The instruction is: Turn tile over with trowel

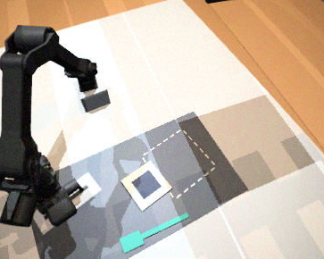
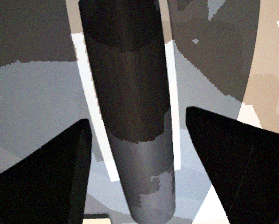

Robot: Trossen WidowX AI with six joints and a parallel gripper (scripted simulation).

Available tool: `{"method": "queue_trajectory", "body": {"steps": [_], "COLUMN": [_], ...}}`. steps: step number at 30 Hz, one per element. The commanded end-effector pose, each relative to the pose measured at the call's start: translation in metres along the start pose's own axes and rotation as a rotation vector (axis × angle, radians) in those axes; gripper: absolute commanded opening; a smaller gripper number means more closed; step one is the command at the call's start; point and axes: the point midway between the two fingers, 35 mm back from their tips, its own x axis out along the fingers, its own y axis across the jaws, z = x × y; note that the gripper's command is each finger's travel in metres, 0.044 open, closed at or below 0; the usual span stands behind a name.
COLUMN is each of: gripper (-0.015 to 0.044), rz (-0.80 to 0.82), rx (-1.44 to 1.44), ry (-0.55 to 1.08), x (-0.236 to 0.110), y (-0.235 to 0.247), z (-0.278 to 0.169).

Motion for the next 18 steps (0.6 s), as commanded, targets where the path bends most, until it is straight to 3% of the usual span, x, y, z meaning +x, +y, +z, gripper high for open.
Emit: {"method": "queue_trajectory", "body": {"steps": [1,15,18], "gripper": [0.027,0.027,0.027], "rz": [-0.002,-0.002,-0.002], "rx": [0.006,0.006,0.006], "ry": [0.002,0.002,0.002], "x": [0.001,0.001,-0.022], "y": [-0.001,-0.001,-0.001], "z": [-0.001,-0.001,-0.001]}}
